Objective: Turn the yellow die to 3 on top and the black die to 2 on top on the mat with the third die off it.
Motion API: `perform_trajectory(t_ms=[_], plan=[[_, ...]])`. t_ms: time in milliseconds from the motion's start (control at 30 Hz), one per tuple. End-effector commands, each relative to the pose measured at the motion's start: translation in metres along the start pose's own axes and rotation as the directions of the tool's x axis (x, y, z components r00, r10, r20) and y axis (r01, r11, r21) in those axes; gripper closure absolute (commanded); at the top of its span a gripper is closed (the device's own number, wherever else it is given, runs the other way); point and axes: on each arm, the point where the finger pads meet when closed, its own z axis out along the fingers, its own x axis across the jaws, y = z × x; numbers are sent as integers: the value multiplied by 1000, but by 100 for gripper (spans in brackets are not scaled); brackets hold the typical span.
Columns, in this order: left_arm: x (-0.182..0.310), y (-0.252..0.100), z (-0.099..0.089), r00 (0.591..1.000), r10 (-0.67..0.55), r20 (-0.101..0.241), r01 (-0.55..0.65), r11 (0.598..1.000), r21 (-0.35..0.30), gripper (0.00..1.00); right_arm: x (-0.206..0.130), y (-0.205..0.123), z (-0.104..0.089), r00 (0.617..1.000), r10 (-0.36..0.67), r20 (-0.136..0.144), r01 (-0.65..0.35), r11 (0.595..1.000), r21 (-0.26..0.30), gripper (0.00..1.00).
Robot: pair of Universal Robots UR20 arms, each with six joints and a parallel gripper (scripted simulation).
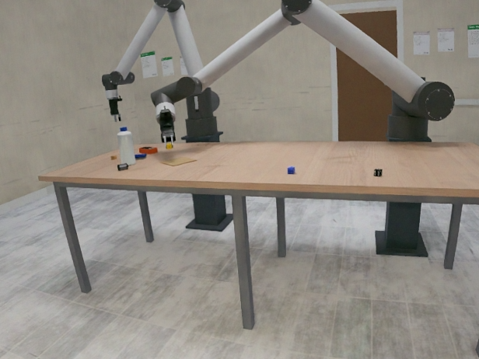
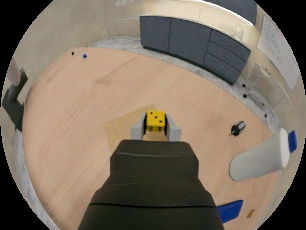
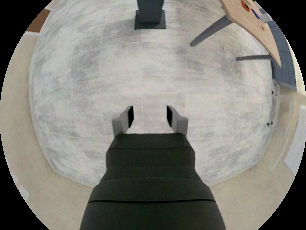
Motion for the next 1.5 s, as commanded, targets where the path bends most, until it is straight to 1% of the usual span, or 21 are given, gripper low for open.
perform_trajectory(t_ms=[0,467,967,1467], plan=[[1,-1,-1,1000,-1,-1,1,1000,0,51,0,1,-1,1000,0,0,0,1000,-1,0],[1,7,6,1000,-1,-1,1,1000,0,51,0,1,-1,1000,0,0,0,1000,-1,0],[1,24,24,1000,-1,-1,1,1000,0,51,0,1,-1,1000,0,0,0,1000,-1,0],[1,38,38,1000,-1,-1,1,1000,0,51,0,1,-1,1000,0,0,0,1000,-1,0]])
